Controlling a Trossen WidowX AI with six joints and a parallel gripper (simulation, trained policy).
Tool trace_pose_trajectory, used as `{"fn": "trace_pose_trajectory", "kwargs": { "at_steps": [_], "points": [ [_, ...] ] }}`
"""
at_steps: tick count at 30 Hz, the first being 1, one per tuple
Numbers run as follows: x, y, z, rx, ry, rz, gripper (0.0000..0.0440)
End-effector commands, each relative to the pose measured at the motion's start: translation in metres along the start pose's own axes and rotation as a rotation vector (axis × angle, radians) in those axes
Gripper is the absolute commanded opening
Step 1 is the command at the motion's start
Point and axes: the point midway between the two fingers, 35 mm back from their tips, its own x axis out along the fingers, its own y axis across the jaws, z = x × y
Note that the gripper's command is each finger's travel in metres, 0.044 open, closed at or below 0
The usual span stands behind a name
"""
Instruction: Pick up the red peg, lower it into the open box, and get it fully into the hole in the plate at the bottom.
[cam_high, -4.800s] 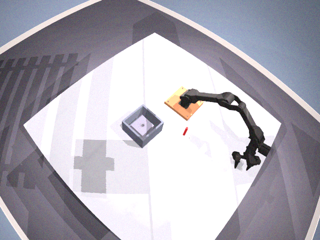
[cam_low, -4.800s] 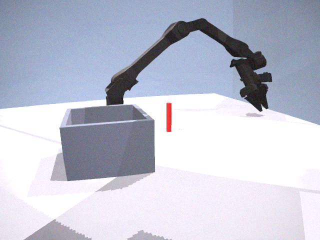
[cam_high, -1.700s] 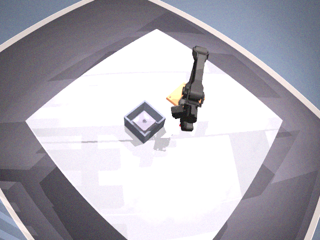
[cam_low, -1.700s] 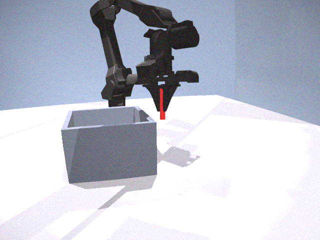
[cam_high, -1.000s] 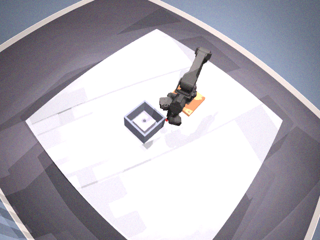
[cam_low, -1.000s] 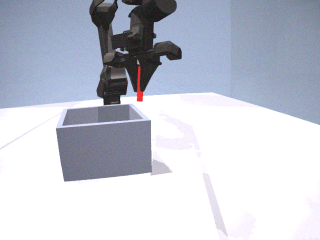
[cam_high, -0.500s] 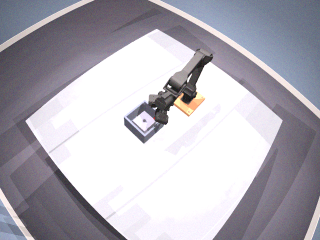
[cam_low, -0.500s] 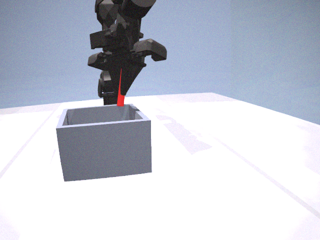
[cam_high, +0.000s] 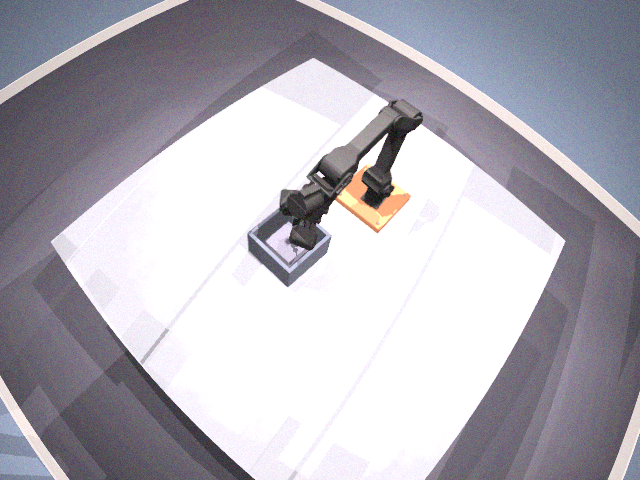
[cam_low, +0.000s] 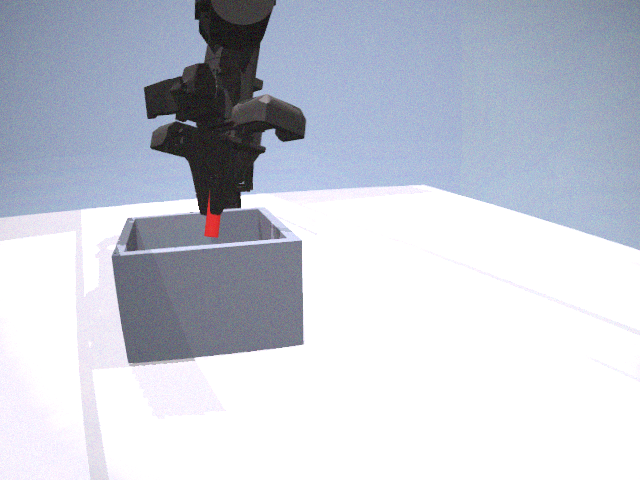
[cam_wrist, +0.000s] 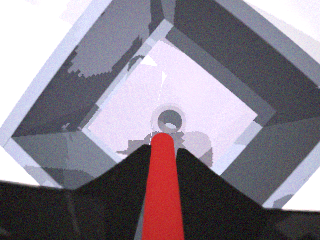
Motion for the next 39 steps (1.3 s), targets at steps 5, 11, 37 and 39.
{"fn": "trace_pose_trajectory", "kwargs": {
  "at_steps": [5,11,37,39],
  "points": [
    [0.017,0.000,0.004,0.005,0.028,-0.013,0.0008],
    [0.032,-0.002,0.004,-0.010,0.052,-0.042,0.0006],
    [0.048,0.013,0.038,-0.148,0.110,-0.108,0.0121],
    [0.049,0.013,0.041,-0.155,0.115,-0.113,0.0119]
  ]
}}
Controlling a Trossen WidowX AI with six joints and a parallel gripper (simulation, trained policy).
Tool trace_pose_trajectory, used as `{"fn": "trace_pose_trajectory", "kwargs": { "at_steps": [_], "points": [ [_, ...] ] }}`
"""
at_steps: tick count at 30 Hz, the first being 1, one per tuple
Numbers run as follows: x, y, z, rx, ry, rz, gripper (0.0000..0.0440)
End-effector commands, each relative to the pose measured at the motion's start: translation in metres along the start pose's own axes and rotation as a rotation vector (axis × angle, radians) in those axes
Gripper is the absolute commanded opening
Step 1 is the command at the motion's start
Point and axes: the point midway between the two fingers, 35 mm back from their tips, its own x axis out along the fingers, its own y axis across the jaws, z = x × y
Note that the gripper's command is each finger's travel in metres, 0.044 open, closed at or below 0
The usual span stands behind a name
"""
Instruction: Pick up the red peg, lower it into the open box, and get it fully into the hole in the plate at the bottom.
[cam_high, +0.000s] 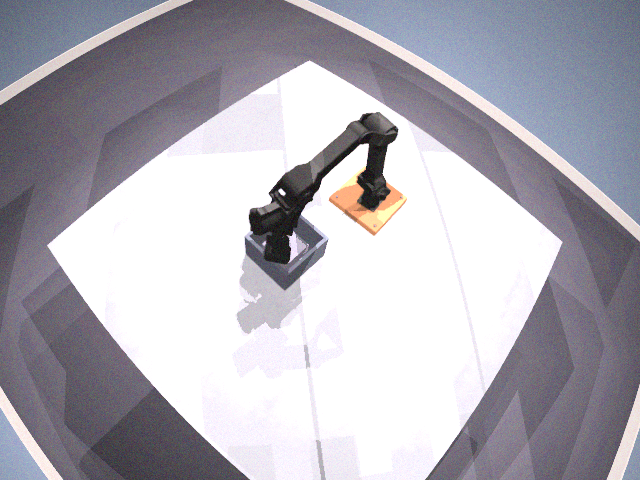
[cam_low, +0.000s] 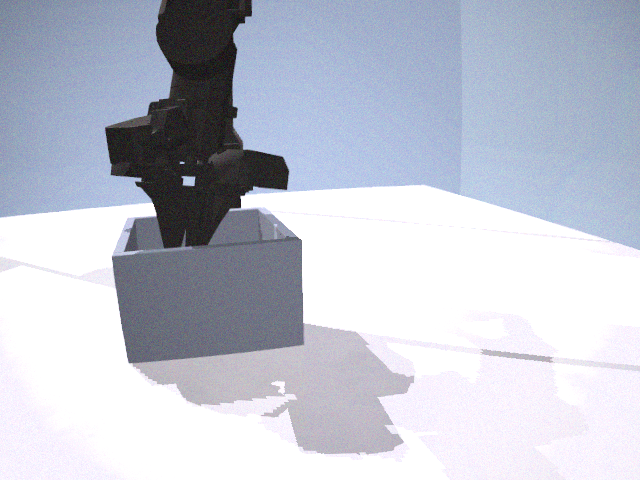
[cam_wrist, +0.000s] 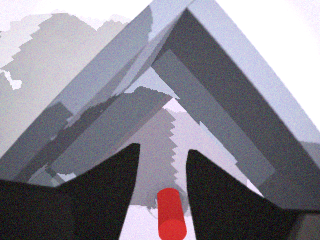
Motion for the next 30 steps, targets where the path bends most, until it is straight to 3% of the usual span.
{"fn": "trace_pose_trajectory", "kwargs": {
  "at_steps": [1,30],
  "points": [
    [0.002,0.000,0.004,-0.012,0.014,-0.007,0.0119],
    [0.013,-0.027,0.045,-0.025,0.064,-0.070,0.0120]
  ]
}}
